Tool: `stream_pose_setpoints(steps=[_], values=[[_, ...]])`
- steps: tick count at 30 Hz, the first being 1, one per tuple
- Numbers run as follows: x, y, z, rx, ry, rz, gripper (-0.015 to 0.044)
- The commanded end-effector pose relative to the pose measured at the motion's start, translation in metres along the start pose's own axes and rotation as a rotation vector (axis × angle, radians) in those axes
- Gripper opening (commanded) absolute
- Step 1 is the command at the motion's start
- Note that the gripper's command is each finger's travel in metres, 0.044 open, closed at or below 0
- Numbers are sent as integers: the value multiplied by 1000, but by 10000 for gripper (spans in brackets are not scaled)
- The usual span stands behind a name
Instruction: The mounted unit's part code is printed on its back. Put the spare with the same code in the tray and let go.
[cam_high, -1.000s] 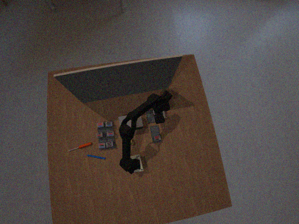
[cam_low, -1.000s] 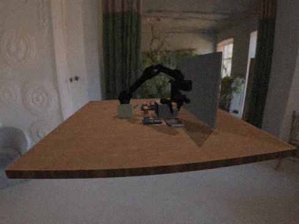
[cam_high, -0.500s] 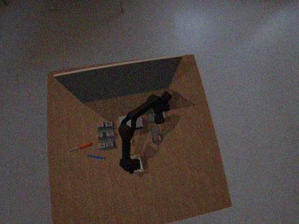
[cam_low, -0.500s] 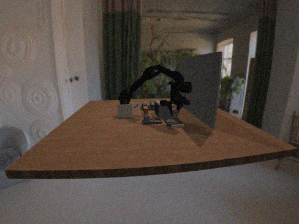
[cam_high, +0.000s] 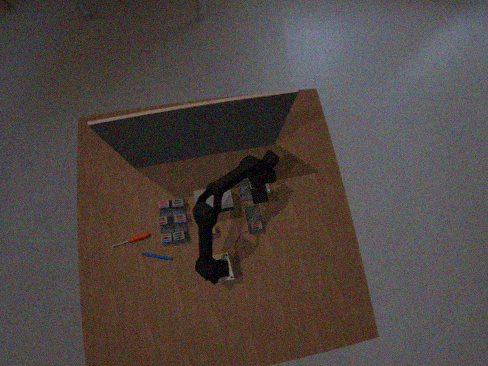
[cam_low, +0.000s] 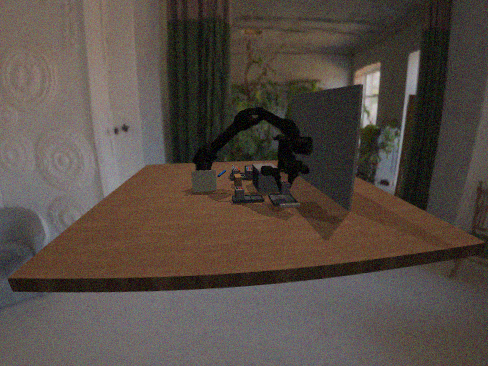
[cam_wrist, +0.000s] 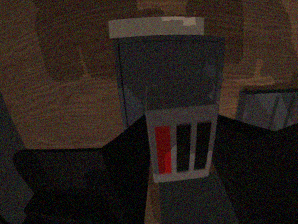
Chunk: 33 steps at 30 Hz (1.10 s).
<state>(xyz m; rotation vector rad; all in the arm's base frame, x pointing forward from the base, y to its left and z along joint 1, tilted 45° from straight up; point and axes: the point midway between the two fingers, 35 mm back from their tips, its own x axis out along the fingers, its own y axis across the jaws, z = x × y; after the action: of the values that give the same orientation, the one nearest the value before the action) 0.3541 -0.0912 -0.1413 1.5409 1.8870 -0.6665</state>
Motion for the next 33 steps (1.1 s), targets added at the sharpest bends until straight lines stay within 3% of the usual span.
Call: stream_pose_setpoints(steps=[1,27,33], values=[[3,-1,-1,7,6,2,0],[21,-4,-3,7,8,1,0],[19,-3,-2,0,2,-1,157]])
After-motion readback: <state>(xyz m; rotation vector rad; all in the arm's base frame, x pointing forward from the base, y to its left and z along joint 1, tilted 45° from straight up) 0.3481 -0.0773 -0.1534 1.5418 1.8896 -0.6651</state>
